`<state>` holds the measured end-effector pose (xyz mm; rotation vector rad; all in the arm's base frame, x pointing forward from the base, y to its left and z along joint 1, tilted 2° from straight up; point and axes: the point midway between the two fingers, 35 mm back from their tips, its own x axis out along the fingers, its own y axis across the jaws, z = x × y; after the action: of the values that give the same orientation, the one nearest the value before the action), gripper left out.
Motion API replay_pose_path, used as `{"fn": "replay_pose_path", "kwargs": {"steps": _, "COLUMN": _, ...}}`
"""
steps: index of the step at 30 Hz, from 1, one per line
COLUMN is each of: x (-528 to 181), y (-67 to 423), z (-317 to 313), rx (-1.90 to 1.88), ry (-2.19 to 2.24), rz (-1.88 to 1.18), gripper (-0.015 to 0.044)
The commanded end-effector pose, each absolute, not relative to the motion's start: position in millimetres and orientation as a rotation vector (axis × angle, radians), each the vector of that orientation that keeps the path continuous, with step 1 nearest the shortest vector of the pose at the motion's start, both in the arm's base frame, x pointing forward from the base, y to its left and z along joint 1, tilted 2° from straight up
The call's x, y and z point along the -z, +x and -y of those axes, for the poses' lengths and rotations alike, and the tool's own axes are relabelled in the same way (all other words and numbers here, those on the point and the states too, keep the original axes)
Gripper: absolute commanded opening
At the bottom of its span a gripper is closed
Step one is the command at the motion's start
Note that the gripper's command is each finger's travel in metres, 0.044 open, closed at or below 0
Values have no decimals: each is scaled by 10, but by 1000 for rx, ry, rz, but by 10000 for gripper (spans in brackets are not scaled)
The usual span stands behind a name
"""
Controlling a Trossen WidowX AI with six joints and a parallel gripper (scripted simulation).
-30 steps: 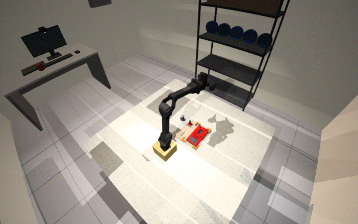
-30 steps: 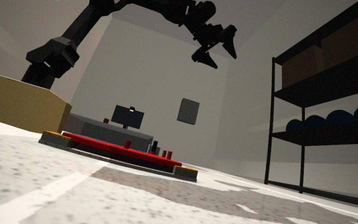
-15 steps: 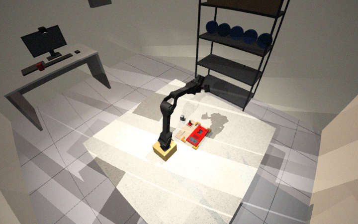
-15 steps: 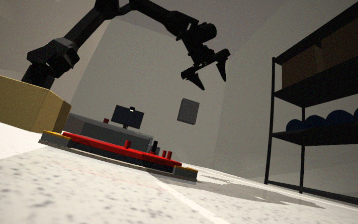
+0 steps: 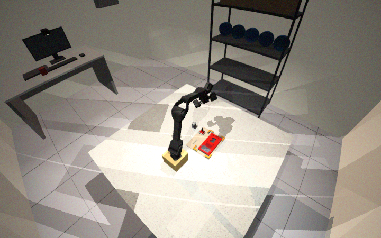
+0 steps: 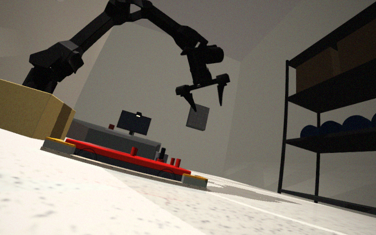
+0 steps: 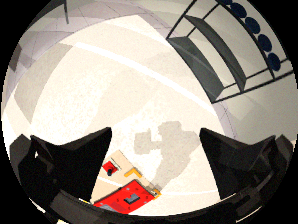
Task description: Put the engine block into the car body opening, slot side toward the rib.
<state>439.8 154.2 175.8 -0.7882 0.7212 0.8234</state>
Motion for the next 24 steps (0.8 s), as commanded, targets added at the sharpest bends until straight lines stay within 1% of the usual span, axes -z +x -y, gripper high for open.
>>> {"fn": "replay_pose_path", "kwargs": {"steps": 1, "x": -1583, "y": 4286, "z": -1602, "rx": -891, "ry": -880, "rz": -763, "gripper": 440}}
{"fn": "replay_pose_path", "kwargs": {"steps": 24, "x": -874, "y": 3578, "z": -1885, "rx": -1415, "ry": -1424, "rz": -893, "gripper": 440}}
